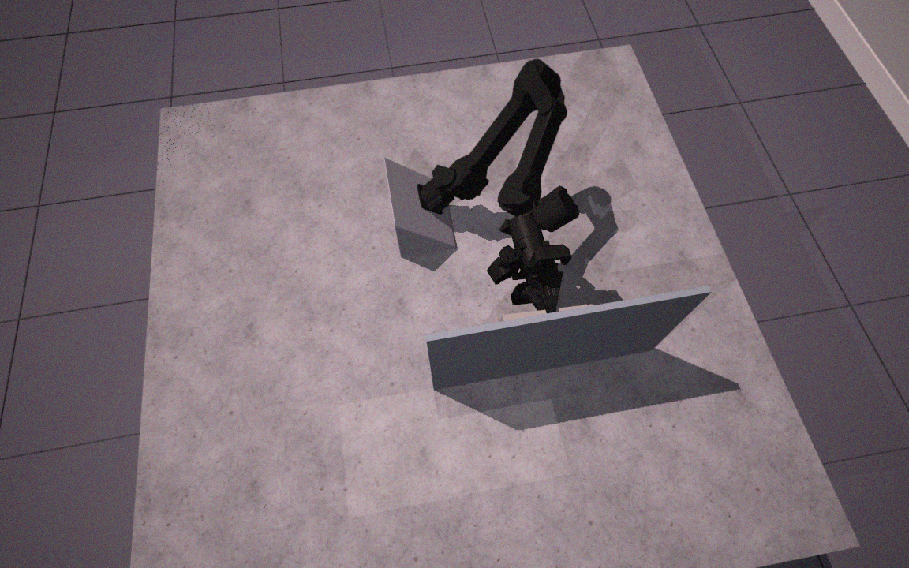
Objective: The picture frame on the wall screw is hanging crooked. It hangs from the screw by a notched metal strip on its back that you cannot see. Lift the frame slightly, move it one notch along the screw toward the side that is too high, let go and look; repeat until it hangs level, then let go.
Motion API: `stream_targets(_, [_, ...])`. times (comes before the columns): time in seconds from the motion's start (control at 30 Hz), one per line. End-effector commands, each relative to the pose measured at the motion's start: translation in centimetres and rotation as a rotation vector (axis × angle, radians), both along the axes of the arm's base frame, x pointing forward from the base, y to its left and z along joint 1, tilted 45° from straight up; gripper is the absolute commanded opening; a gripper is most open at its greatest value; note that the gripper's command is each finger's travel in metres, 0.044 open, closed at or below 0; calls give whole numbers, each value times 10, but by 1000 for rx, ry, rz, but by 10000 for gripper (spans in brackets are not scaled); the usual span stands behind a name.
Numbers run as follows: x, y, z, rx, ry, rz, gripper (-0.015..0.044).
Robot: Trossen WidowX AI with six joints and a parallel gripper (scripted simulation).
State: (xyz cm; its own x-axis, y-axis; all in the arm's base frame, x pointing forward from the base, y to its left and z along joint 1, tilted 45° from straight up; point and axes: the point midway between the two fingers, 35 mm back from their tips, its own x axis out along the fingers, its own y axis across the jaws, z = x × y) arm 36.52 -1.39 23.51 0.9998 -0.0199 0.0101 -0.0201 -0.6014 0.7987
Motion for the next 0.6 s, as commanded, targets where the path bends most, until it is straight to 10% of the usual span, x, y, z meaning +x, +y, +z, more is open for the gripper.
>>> stream_targets(0.0, [0,-1,1,3,-6,-5,0])
stream_targets(0.57, [0,3,-3,1,-3,2,0])
